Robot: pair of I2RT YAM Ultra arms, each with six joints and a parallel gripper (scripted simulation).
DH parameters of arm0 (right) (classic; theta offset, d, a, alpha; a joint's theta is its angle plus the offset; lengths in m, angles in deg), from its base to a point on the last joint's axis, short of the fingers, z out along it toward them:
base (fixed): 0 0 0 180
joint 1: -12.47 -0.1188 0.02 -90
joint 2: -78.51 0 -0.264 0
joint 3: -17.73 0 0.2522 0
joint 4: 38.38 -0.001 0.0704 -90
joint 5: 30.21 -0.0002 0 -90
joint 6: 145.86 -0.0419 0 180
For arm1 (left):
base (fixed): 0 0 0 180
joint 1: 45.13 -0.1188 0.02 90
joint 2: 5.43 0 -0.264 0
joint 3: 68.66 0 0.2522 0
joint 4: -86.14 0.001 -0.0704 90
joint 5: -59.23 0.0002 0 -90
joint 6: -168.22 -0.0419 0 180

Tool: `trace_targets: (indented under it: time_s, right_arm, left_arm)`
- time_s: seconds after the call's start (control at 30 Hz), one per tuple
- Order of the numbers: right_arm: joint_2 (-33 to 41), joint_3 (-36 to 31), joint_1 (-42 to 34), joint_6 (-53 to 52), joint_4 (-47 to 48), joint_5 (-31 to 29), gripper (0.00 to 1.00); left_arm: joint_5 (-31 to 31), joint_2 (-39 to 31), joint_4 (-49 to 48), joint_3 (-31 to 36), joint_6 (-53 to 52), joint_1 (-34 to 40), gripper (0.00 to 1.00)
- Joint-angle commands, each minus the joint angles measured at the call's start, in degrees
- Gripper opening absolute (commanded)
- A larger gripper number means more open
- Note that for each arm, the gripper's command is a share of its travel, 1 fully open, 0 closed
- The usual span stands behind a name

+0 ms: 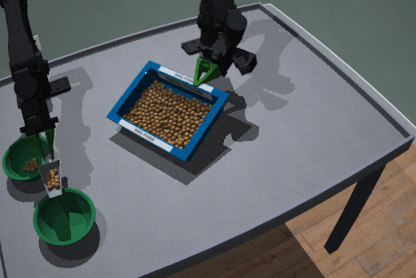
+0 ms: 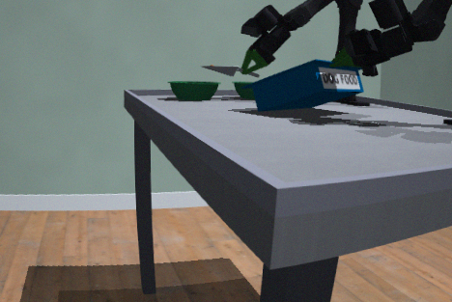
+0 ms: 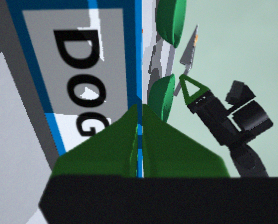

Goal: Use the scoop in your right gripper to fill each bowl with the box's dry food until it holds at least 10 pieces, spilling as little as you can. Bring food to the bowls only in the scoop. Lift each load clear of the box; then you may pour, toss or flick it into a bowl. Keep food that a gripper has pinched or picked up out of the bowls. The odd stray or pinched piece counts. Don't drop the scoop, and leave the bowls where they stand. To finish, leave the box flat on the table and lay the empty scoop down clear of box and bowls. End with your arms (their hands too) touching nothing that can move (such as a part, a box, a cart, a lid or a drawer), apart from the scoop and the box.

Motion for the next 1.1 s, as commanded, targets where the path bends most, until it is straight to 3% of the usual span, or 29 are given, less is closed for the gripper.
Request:
trace_targets:
  time_s: [0.0,1.07]
  right_arm:
    - [0.5,2.4,0.8,-0.5,2.9,-0.7,0.0]
    - [-3.7,17.6,0.0,0.2,-19.8,0.1,0.0]
  left_arm:
    - [0.7,-3.0,-2.8,-2.5,-2.2,0.6,0.0]
    - [0.7,-3.0,-2.8,-2.5,-2.2,0.6,0.0]
